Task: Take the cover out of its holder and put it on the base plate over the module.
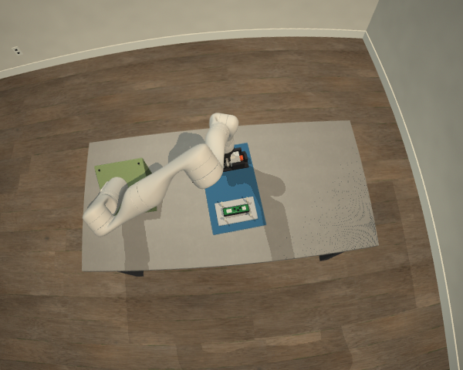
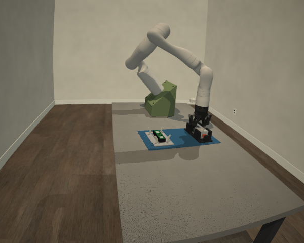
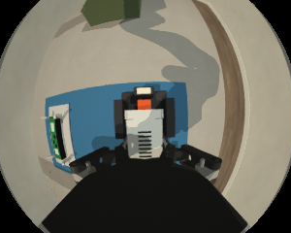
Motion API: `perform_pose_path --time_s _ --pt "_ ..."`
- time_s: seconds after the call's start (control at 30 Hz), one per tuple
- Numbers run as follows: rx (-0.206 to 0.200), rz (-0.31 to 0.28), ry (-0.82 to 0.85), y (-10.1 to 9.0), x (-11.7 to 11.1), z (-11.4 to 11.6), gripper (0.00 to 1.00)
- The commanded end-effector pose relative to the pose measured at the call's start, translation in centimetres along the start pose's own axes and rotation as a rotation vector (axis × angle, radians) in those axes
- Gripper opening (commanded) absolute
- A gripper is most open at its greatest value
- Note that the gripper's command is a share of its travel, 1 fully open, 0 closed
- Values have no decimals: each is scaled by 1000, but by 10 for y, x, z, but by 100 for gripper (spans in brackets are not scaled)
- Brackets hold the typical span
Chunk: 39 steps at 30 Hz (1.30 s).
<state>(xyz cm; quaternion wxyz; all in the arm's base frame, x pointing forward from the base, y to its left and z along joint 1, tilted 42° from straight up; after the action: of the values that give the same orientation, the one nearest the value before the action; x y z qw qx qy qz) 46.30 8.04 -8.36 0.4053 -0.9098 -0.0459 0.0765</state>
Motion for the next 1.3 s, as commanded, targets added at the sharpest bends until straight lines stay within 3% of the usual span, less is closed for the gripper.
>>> perform_pose_path --time_s 0.0,0.17,0.43,0.73,1.27 --pt "2 -8 1 -12 2 0 0" --pt "2 -8 1 -27 2 0 0" --pt "0 -1 -1 -27 0 0 0" --pt "0 -1 -1 -54 -1 0 0" --pt "0 0 -1 -53 -1 0 1"
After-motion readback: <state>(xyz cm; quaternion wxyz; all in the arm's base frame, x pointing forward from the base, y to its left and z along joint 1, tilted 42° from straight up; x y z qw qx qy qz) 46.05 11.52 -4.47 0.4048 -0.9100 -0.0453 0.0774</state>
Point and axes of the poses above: the point where the finger pads meet when closed, its own y axis out along the fingers, its own z axis across the jaws, x = y × z, the point moved 9 cm from there along -y, back along the fingers, and after that the axes turned 6 degrees about -y, right-handed, at the moved point
